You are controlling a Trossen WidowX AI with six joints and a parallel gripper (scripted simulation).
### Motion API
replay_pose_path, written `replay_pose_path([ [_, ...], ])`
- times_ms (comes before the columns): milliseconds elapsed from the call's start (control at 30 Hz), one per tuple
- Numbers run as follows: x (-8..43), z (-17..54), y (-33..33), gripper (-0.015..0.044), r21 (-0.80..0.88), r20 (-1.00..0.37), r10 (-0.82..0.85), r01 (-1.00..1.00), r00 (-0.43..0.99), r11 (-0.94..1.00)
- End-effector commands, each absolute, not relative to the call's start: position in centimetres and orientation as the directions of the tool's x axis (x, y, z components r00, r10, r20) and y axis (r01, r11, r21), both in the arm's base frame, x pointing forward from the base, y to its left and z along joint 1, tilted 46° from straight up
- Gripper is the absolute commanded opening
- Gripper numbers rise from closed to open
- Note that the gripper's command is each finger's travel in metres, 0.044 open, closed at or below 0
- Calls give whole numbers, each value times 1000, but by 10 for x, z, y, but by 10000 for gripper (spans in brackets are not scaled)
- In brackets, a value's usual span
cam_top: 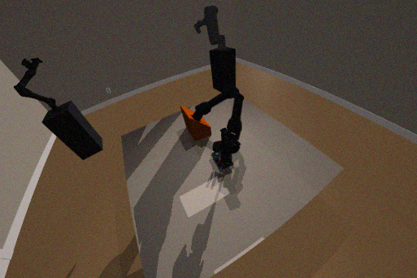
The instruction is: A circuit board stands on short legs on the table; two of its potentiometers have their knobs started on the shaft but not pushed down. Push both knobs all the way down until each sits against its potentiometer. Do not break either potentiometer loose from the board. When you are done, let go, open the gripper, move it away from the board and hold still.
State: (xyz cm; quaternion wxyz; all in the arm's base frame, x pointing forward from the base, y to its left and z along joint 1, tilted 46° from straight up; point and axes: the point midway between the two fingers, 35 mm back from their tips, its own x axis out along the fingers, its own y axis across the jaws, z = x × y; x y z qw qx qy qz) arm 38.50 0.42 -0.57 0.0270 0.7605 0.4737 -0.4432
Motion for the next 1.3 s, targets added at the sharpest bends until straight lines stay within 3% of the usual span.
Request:
replay_pose_path([
  [0,387,-12,13,0,-377,-697,701,755,150,-537],
  [1267,389,-19,20,0,-377,-697,701,755,150,-537],
])
